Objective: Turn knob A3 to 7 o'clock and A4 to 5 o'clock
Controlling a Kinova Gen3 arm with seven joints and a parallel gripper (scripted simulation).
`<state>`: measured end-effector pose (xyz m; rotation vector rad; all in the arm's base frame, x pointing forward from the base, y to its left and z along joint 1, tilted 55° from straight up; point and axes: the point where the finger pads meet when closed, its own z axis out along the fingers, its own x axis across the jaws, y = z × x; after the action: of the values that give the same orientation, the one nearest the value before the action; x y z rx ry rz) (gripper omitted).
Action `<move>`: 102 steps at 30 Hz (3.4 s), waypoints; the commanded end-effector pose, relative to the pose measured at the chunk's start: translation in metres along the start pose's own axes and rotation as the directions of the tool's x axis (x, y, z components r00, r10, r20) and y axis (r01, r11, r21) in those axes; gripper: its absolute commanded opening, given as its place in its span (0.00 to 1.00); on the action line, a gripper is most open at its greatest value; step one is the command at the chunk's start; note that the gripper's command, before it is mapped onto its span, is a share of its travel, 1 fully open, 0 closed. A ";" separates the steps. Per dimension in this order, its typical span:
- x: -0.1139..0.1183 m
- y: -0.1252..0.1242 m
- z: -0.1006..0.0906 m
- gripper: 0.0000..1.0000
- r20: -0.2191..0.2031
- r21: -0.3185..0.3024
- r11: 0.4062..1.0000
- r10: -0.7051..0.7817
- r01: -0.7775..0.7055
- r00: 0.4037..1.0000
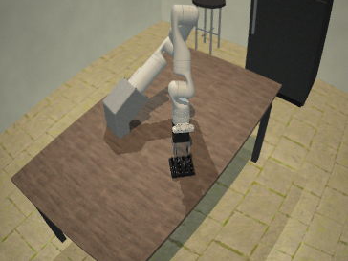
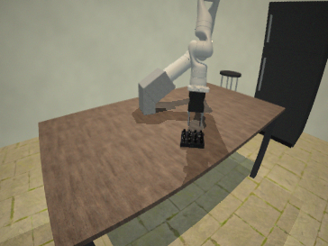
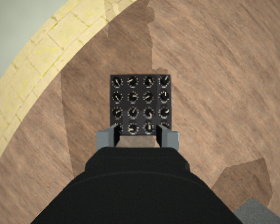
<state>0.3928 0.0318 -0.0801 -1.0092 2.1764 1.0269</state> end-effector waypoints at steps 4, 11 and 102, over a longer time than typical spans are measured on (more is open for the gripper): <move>0.001 0.013 -0.002 1.00 0.000 0.001 1.000 0.001 -0.001 1.000; 0.001 0.023 -0.002 1.00 0.000 0.001 1.000 0.001 -0.001 1.000; 0.001 0.036 -0.002 1.00 0.000 0.001 1.000 0.001 -0.001 1.000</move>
<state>0.3625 0.0465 -0.0646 -1.0081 2.1767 1.0286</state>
